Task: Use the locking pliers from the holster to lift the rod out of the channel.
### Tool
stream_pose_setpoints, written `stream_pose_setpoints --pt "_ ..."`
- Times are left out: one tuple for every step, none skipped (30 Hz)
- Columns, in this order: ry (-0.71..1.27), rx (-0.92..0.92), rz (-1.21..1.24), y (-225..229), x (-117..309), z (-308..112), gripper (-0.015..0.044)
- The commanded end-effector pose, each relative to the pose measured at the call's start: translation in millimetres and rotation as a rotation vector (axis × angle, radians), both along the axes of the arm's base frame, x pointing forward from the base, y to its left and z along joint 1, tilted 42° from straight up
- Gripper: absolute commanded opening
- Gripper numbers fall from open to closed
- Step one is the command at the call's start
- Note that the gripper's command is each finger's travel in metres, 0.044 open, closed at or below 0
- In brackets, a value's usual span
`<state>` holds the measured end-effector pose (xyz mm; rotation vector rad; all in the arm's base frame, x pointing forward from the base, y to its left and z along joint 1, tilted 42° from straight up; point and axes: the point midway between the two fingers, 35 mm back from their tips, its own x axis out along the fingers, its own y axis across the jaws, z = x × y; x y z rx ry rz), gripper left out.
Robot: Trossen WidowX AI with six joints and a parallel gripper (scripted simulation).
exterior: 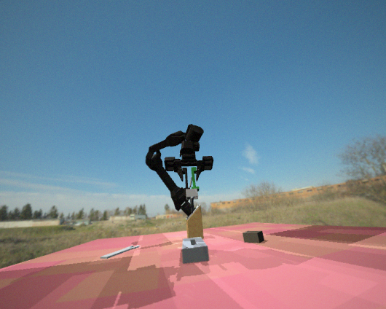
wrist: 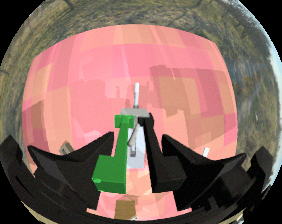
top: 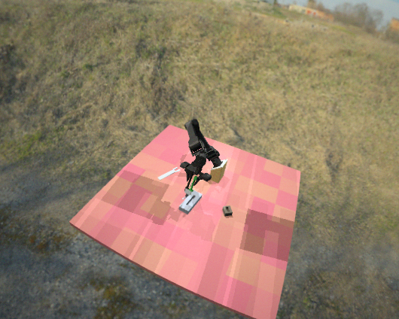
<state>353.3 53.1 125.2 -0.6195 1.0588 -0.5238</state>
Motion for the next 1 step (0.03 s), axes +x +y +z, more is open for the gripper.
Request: stream_pose_setpoints --pt "-0.01 -0.001 0.006 1.6 0.7 2.2 0.0106"
